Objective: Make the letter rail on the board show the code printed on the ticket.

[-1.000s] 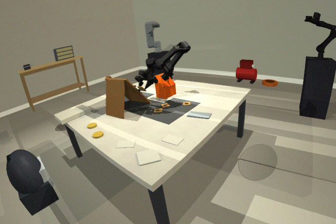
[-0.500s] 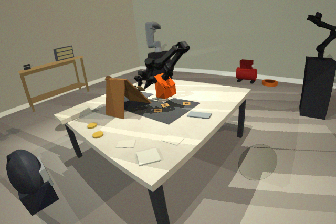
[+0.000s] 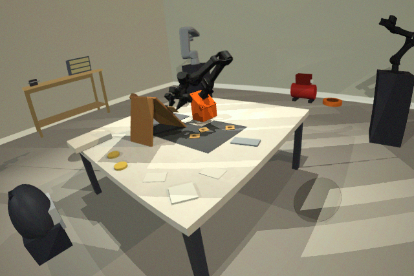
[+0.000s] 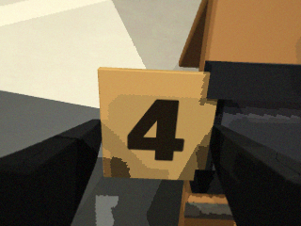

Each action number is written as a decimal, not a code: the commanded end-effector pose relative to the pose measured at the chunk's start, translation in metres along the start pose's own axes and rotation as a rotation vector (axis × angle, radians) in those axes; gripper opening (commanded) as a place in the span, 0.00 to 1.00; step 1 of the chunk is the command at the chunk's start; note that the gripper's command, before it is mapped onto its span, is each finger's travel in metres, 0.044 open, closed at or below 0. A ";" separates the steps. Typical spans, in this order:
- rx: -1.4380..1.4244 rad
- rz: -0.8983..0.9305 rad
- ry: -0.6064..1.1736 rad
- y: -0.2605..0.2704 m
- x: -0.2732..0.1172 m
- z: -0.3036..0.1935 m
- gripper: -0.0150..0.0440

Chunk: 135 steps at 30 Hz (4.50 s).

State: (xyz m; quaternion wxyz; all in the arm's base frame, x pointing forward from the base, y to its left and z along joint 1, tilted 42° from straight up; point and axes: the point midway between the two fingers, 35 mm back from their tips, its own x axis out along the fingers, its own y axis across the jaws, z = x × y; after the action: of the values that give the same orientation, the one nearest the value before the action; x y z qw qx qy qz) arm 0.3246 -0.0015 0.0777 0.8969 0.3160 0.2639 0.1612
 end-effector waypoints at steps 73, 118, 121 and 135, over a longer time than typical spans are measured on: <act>-0.003 0.002 0.003 -0.038 0.000 -0.001 0.25; -0.004 0.001 0.003 -0.059 0.000 -0.001 0.25; -0.004 0.001 0.003 -0.060 0.000 -0.001 0.25; -0.004 0.001 0.003 -0.068 0.000 -0.001 0.25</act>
State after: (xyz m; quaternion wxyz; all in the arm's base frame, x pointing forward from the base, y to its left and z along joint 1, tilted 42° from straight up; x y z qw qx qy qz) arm 0.3322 -0.0508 0.0343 0.8973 0.3145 0.2648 0.1606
